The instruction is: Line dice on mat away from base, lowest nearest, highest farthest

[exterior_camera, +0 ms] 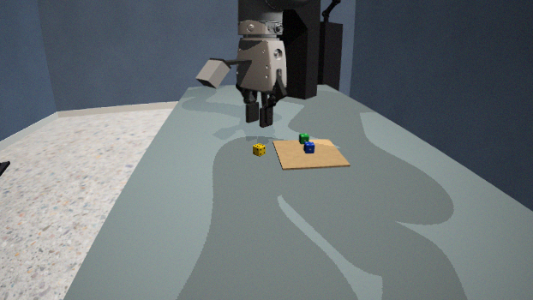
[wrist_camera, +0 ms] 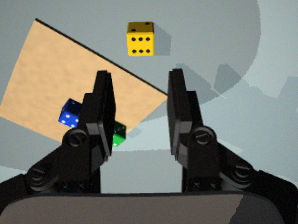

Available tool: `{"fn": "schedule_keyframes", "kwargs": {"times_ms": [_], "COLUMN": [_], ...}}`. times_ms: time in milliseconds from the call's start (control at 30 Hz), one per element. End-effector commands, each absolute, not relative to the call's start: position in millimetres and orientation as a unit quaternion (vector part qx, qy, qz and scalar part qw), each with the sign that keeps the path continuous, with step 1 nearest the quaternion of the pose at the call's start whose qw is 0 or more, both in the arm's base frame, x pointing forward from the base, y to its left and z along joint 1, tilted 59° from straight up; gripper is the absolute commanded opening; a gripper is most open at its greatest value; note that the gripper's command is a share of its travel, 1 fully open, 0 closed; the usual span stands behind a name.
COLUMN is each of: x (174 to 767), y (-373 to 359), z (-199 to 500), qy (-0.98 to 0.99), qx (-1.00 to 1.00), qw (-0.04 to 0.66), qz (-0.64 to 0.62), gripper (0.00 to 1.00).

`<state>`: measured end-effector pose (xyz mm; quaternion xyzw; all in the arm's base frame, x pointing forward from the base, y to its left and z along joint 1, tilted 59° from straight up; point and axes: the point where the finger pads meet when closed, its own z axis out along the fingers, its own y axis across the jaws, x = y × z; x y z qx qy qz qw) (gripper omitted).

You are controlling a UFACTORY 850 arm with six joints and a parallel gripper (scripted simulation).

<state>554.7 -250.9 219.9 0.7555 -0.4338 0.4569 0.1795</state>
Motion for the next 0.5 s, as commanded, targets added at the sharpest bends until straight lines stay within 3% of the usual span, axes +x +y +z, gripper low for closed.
{"fn": "schedule_keyframes", "kwargs": {"times_ms": [0,467], "x": [557,567], "y": [-253,-267], "z": [218,208], "qy": [-0.434,-0.434], "qx": [0.756,0.756], "qw": [0.179,0.179], "qz": [0.457,0.457], "gripper": [0.36,0.36]}}
